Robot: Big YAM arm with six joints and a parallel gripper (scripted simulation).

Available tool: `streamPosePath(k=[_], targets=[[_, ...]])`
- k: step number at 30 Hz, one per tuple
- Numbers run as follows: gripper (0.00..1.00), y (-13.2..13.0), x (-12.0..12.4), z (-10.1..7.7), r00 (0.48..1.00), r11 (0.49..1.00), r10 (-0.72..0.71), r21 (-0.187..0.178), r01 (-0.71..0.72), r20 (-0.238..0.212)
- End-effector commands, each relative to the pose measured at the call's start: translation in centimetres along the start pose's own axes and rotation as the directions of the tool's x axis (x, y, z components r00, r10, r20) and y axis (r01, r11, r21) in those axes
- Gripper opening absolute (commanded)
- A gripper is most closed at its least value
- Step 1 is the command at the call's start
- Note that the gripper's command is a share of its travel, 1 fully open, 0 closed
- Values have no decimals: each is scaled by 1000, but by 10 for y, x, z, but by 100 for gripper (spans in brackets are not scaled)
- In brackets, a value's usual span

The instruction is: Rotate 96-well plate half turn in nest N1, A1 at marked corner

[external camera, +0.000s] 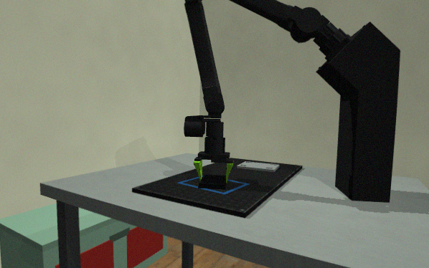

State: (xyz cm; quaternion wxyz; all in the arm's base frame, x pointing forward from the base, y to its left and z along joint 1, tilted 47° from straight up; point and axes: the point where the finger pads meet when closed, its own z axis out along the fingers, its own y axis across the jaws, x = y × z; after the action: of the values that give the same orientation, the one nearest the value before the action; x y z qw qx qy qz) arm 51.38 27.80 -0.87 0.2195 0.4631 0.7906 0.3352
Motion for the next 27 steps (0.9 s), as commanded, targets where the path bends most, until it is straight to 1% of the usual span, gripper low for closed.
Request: streamPosePath(k=[1, 14, 15, 27], targets=[[0, 0, -6, 5, 1000, 1000, -1, -2, 1, 8], [0, 0, -6, 5, 1000, 1000, -1, -2, 1, 8], [100, 0, -6, 5, 1000, 1000, -1, -2, 1, 8], [100, 0, -6, 5, 1000, 1000, -1, -2, 1, 8]])
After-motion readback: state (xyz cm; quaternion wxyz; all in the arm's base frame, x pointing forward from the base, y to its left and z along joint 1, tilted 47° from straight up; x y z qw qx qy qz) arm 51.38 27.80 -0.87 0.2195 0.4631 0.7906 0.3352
